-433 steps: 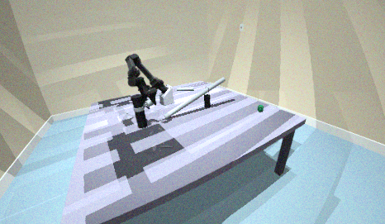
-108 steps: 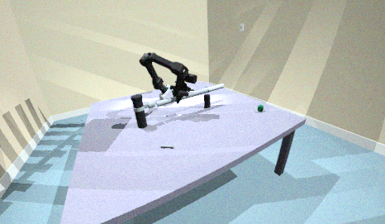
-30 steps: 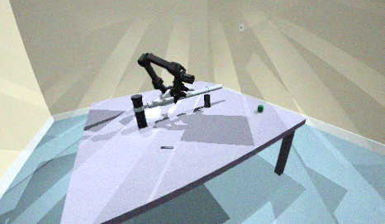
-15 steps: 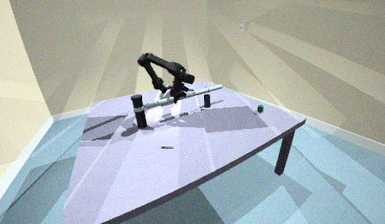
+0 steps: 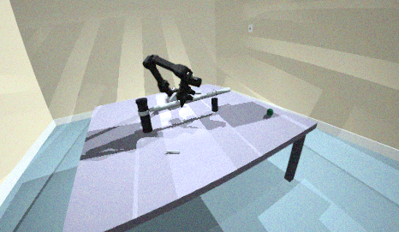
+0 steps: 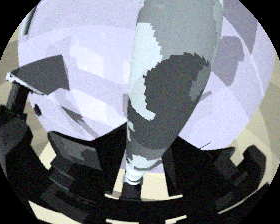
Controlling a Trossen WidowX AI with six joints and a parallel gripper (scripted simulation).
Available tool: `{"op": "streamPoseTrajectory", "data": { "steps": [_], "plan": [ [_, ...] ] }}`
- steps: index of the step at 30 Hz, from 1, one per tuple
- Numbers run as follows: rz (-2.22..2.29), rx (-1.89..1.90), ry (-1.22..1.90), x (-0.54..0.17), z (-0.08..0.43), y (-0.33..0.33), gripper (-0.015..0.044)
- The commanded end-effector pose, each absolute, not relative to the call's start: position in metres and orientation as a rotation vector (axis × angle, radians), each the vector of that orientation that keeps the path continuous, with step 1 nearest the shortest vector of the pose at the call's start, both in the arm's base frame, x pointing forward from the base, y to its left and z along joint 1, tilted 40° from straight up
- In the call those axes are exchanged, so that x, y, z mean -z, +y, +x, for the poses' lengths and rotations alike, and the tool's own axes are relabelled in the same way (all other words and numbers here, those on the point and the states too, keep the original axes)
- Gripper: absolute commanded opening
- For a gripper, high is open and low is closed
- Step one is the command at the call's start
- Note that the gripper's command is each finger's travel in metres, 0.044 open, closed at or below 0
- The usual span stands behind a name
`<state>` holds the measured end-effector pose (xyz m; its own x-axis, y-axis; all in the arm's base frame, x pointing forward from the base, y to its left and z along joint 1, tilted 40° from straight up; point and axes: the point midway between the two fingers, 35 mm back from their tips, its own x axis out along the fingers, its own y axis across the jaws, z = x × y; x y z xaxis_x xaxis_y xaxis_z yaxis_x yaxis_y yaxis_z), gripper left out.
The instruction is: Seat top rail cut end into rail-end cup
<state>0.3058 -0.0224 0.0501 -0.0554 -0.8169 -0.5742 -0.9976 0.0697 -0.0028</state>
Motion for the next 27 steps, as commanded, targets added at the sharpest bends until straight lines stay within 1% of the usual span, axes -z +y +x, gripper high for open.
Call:
{"op": "streamPoseTrajectory", "data": {
  "steps": [1, 27],
  "plan": [
    [-1.814, -0.554, 1.926, -0.0549, 0.3074, -0.0235, 0.0000],
    [-1.816, -0.555, 1.927, -0.0587, 0.3094, -0.0228, 0.0000]
  ]
}}
